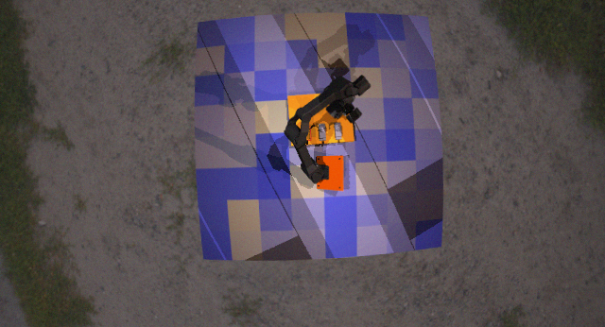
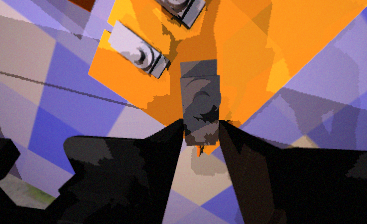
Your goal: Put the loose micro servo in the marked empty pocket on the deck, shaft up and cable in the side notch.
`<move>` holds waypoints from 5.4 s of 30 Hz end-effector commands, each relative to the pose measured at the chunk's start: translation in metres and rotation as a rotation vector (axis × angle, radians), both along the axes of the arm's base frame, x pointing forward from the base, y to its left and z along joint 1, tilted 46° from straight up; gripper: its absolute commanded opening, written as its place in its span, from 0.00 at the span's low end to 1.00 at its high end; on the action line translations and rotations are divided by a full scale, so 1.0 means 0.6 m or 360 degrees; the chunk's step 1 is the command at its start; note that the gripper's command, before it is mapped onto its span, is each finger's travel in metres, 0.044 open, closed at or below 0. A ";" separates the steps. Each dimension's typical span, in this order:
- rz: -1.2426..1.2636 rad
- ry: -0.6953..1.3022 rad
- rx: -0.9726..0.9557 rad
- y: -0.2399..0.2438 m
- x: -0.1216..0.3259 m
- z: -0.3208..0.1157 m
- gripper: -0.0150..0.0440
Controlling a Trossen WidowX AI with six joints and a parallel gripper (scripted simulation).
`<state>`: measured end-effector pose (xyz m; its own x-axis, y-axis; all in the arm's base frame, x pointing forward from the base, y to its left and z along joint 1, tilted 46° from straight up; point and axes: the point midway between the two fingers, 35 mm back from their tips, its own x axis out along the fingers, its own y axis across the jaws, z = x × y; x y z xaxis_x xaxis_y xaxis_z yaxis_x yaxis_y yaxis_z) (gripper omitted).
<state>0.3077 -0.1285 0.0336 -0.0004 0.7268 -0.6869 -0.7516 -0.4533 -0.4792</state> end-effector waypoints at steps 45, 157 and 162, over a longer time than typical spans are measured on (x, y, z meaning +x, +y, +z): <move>0.0041 -0.0038 -0.0011 0.168 -0.042 0.173 0.25; -0.2545 0.2443 0.0039 0.174 -0.219 0.178 0.25; -0.2572 0.2427 0.0048 0.174 -0.230 0.178 0.25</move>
